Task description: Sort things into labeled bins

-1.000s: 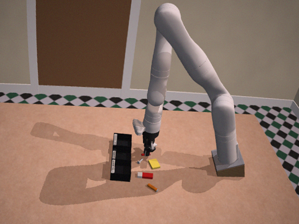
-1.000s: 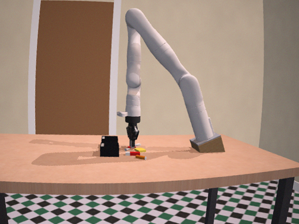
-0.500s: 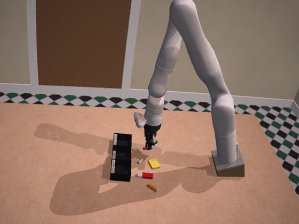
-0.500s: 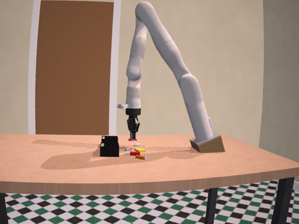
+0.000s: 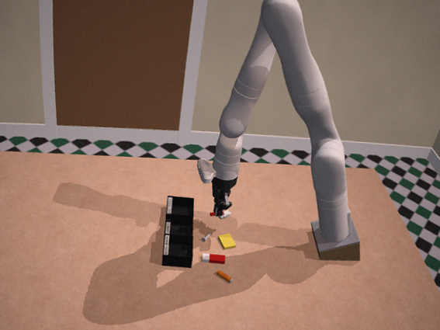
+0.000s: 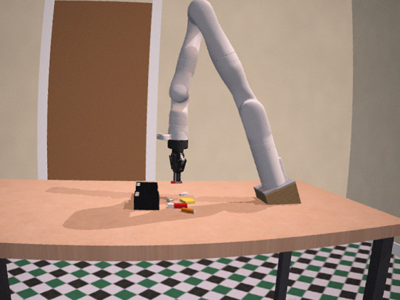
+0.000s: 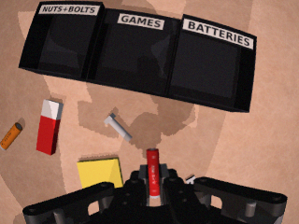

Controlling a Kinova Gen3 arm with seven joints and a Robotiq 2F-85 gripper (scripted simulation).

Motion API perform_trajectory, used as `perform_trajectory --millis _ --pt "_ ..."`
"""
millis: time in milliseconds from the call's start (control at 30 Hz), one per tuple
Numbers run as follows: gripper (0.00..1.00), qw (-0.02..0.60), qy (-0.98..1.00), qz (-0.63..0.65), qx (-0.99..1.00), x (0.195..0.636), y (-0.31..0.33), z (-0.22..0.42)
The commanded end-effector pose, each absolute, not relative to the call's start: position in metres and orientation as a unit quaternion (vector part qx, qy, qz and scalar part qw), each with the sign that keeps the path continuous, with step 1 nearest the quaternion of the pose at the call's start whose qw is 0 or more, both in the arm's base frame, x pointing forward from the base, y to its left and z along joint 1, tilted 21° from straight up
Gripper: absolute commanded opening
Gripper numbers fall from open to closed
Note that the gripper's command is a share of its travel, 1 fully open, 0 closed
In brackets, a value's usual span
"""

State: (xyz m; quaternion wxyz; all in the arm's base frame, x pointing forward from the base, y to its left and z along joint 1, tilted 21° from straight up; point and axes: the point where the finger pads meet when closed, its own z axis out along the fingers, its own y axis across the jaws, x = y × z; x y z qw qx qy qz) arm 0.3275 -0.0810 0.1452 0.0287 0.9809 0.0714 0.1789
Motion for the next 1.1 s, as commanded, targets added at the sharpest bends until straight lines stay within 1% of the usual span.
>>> perform_trajectory --millis 0,533,733,1033,1067 --pt "0.05 0.029 0.071 0.181 0.981 0.328 -0.081 0.147" --pt "0.05 0.028 0.072 0.18 0.981 0.324 -0.08 0.155" --pt "0.05 0.027 0.07 0.178 0.981 0.351 -0.097 0.164" --pt "0.05 0.065 0.287 0.169 0.941 0.396 -0.12 0.182" --pt "0.05 0.065 0.287 0.169 0.941 0.396 -0.12 0.182"
